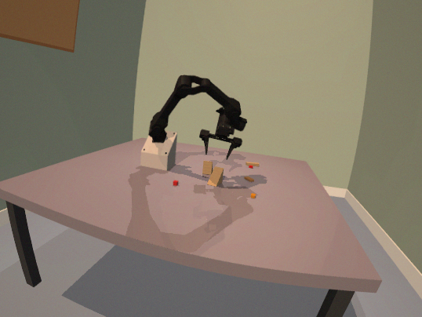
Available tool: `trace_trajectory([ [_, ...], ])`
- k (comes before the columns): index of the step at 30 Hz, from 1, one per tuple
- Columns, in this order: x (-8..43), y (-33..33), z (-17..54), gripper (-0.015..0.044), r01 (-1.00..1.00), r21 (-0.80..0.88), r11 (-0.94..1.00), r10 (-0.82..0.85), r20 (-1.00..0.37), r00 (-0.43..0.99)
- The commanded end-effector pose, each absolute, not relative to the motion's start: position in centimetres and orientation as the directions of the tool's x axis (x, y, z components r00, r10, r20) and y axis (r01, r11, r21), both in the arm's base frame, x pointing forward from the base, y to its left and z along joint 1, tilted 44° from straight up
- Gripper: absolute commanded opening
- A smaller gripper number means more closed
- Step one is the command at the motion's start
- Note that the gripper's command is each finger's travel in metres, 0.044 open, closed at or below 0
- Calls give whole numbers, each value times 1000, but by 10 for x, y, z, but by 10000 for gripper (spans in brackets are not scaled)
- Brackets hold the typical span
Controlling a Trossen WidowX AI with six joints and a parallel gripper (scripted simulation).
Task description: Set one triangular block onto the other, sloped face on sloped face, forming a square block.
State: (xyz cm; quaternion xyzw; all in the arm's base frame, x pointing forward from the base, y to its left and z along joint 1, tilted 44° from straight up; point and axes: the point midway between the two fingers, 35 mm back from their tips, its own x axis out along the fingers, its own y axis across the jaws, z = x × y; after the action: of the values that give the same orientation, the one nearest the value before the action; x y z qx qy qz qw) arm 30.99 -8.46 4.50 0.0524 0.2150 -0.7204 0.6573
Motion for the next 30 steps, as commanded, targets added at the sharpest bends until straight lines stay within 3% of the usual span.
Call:
trace_trajectory([
  [1,336,-88,39,440,957,151,-248,-913,-365,-180],
  [30,335,-112,26,440,958,149,-246,-909,-378,-175],
])
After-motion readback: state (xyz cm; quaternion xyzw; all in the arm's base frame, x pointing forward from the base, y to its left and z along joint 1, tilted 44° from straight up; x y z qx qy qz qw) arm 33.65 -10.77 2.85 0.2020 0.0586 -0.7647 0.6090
